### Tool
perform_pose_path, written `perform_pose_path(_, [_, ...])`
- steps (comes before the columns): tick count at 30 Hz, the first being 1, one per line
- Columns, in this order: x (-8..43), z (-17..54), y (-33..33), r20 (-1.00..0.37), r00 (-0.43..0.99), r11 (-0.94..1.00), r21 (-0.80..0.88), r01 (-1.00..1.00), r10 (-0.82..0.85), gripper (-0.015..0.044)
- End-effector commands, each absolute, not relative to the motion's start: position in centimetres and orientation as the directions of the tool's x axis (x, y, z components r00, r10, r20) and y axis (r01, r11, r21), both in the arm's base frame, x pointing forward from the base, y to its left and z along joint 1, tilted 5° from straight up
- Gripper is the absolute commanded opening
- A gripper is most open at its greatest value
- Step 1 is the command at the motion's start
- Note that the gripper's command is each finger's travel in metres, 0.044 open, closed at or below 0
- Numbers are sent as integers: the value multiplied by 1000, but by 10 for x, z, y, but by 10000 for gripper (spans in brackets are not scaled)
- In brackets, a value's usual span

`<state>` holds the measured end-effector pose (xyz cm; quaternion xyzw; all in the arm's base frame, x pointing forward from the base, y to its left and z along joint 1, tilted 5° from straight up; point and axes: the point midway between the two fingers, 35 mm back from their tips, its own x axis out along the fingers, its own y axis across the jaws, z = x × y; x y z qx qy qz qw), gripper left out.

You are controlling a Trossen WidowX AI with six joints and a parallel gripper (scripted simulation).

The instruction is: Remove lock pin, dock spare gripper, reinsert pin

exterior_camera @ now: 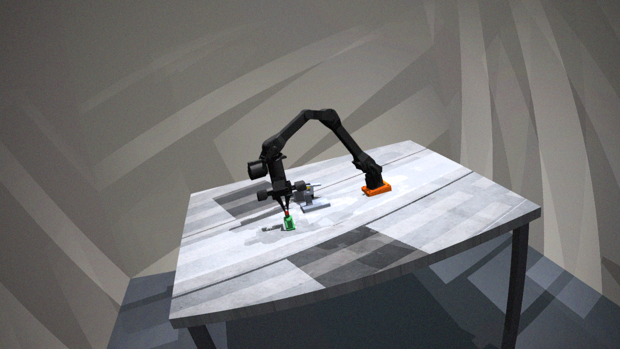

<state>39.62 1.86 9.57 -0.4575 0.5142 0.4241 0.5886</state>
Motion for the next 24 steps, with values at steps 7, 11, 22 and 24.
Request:
perform_pose_path(7, [397, 81, 18, -993, 112, 219, -103, -970, 29, 0])
perform_pose_path(11, [398, 75, 18, -993, 113, 219, -104, -970, 29, 0])
perform_pose_path(22, [397, 71, 18, -993, 116, 218, -107, -970, 29, 0])
perform_pose_path(24, [397, 71, 18, -993, 116, 218, -107, -970, 29, 0])
